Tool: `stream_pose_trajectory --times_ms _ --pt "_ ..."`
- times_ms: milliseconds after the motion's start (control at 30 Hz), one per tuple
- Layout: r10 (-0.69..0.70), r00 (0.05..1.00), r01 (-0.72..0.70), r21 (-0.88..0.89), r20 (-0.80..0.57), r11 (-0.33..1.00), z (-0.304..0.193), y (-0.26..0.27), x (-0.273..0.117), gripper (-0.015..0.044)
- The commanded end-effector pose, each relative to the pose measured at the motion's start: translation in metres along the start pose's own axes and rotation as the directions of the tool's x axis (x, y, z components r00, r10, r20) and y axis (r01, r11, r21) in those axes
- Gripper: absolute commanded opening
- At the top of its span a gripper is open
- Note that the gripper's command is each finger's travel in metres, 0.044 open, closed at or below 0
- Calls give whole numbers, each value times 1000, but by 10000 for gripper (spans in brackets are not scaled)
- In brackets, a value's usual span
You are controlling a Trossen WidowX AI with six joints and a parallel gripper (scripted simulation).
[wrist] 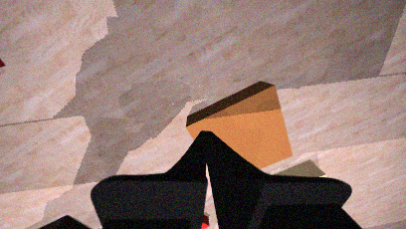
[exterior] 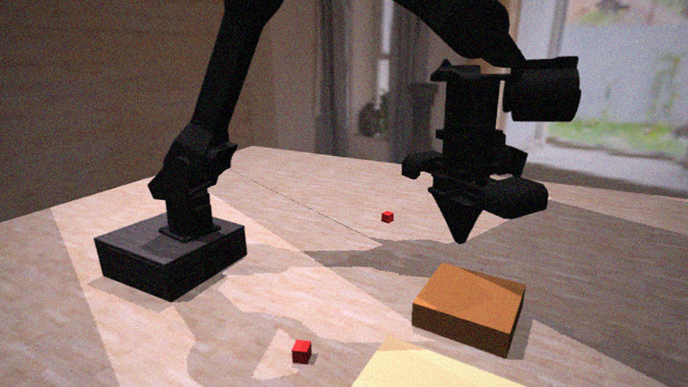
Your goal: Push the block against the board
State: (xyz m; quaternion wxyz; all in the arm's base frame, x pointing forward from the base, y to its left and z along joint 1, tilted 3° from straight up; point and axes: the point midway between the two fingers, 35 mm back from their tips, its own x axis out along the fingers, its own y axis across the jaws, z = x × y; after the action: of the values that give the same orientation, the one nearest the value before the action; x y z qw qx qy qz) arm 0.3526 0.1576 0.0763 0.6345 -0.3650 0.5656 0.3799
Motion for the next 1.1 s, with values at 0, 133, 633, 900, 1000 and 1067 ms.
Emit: stream_pose_trajectory --times_ms 0,133,633,900,1000,1067 --pt "-1 1000 1 -119 -4 993 9 -3 1 0" --pt "-1 1000 0 -253 -5 968 19 -7 2 0" --pt "3 1000 -6 -516 -8 857 40 -12 18 0" --pt "3 1000 -7 -516 -8 857 39 -12 60 0" --pt "3 1000 -7 -516 -8 857 38 -13 60 0" --pt "3 1000 -6 -516 -8 857 36 -14 60 0"
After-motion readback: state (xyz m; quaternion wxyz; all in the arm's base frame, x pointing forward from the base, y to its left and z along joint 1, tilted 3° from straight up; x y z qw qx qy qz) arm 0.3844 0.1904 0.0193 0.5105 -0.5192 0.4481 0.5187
